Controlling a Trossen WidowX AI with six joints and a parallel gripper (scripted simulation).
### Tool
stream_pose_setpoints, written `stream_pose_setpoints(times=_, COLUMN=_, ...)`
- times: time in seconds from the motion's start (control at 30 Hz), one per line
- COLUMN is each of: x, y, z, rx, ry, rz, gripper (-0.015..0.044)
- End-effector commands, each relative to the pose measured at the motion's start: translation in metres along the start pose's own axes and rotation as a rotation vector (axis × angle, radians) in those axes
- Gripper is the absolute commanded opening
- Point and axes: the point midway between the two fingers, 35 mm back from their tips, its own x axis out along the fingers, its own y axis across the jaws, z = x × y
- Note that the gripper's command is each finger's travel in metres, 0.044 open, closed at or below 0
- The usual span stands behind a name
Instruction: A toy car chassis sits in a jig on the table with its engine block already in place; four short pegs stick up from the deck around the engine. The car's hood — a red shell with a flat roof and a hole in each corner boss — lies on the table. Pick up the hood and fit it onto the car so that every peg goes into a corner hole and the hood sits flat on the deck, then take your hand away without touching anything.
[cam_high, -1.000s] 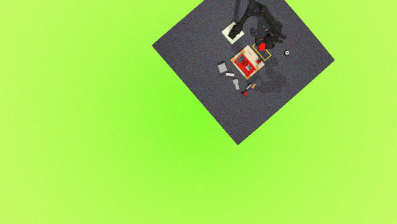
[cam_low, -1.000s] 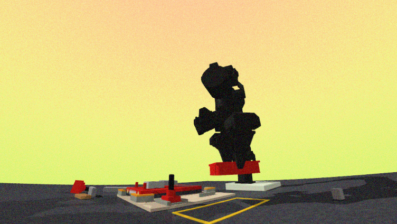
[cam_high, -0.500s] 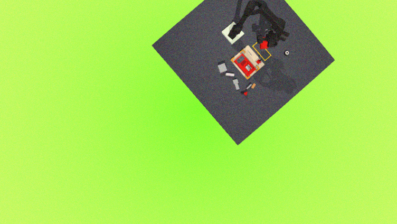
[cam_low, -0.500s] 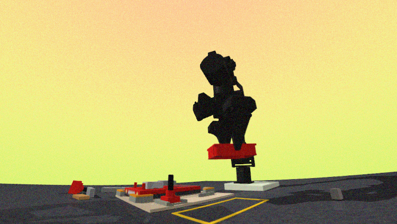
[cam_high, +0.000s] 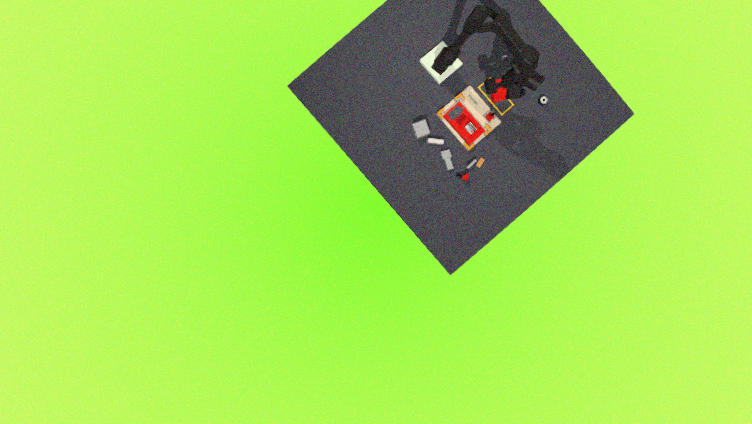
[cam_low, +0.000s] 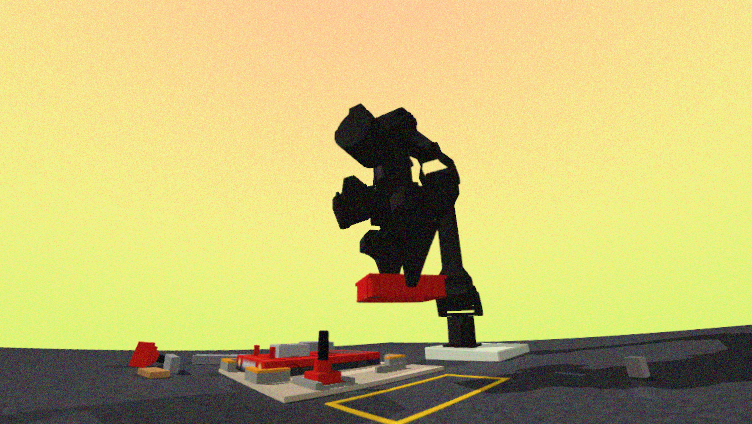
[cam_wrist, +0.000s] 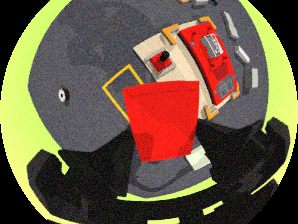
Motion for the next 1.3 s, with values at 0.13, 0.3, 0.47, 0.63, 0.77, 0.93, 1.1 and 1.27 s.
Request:
stream_pose_setpoints(times=0.13, x=-0.001, y=-0.019, z=0.029, rx=-0.082, ry=-0.003, rz=-0.006, gripper=0.0)
stream_pose_setpoints(times=0.3, x=-0.002, y=-0.032, z=0.046, rx=-0.14, ry=-0.004, rz=-0.008, gripper=0.0)
stream_pose_setpoints(times=0.47, x=-0.003, y=-0.046, z=0.062, rx=-0.198, ry=-0.004, rz=-0.009, gripper=0.0)
stream_pose_setpoints(times=0.63, x=-0.004, y=-0.062, z=0.078, rx=-0.255, ry=-0.005, rz=-0.011, gripper=0.0)
stream_pose_setpoints(times=0.77, x=-0.004, y=-0.076, z=0.09, rx=-0.301, ry=-0.005, rz=-0.012, gripper=0.0)
stream_pose_setpoints(times=0.93, x=-0.005, y=-0.094, z=0.102, rx=-0.356, ry=-0.005, rz=-0.013, gripper=0.0)
stream_pose_setpoints(times=1.1, x=-0.005, y=-0.113, z=0.114, rx=-0.41, ry=-0.005, rz=-0.014, gripper=0.0)
stream_pose_setpoints(times=1.27, x=-0.006, y=-0.133, z=0.126, rx=-0.465, ry=-0.004, rz=-0.015, gripper=0.0)
